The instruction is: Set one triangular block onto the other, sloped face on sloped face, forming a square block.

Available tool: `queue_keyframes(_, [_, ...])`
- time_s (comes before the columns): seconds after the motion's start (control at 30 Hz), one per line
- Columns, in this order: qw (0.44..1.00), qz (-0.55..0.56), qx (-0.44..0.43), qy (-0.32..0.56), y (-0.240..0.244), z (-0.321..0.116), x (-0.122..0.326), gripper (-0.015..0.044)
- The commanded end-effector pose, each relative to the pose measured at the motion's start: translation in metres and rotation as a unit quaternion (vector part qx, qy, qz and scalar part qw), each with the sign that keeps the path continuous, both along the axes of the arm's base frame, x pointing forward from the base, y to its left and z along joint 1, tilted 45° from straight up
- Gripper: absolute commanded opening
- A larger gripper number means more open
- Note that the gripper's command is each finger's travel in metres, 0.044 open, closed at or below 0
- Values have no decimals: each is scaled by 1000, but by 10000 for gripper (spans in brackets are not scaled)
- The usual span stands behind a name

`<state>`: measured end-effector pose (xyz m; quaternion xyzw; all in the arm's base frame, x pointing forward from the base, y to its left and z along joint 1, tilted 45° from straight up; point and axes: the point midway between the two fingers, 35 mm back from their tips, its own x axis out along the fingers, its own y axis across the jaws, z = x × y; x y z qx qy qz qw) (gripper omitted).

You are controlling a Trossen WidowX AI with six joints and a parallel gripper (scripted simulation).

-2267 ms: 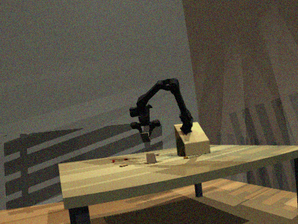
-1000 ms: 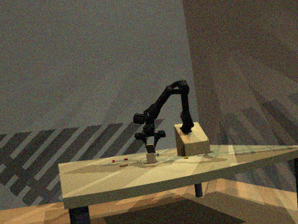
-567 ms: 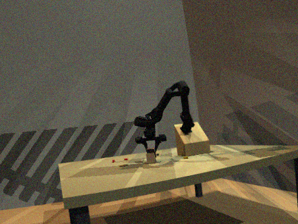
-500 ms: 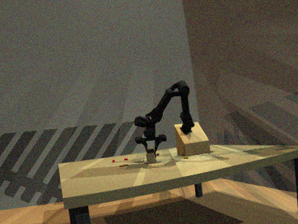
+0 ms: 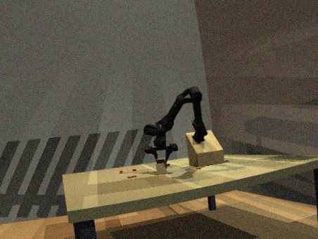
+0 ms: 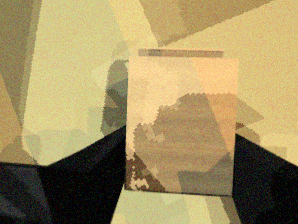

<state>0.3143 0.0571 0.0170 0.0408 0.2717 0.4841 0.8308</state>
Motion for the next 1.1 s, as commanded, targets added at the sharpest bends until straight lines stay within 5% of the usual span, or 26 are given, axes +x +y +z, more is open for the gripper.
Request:
queue_keyframes(0.0, [1000,-2,0,0,-1,0,0,0])
queue_keyframes(1.07, [1000,-4,-2,1,8,-6,5,0])
